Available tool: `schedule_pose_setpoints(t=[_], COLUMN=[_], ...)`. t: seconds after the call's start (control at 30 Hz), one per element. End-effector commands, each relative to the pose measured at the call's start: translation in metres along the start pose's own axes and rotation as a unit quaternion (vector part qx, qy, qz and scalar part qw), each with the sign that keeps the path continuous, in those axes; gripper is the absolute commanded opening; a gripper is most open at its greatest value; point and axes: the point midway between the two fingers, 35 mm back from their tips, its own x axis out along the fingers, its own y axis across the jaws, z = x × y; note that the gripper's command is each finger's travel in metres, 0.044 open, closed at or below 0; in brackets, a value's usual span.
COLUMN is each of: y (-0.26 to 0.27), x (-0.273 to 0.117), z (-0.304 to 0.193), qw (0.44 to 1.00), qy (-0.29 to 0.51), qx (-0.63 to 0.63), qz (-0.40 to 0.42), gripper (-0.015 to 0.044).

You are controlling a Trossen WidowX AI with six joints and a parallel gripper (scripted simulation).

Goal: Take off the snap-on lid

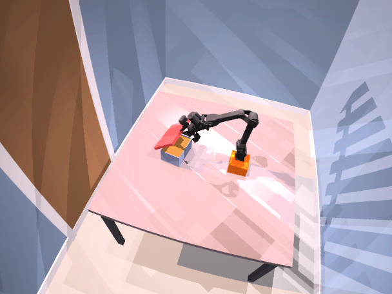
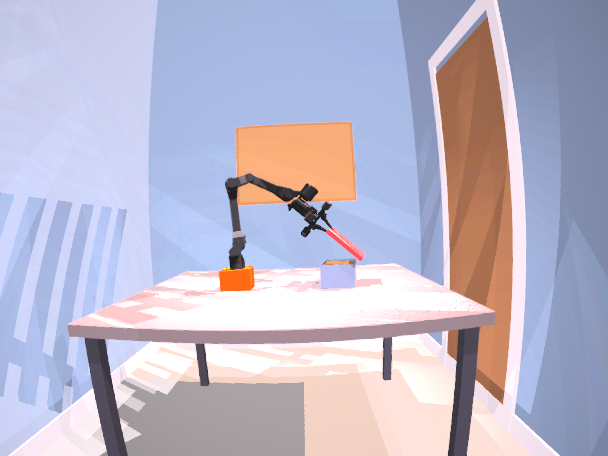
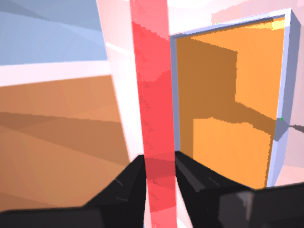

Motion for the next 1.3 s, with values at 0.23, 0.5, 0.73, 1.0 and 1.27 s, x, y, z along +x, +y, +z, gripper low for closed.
schedule_pose_setpoints(t=[0.23,0.5,0.73,1.0,1.27], y=[0.003,-0.002,-0.003,-0.004,-0.005], x=[-0.002,-0.001,-0.003,-0.004,-0.005], z=[0.001,0.019,0.033,0.049,0.065], qw=[1.000,1.000,1.000,1.000,1.000], qy=[0.004,0.003,0.003,0.002,0.002], qx=[-0.001,-0.001,-0.002,-0.002,-0.003], qz=[0.009,0.009,0.009,0.009,0.009], gripper=[0.0000,0.0000,0.0000,0.0000,0.0000])
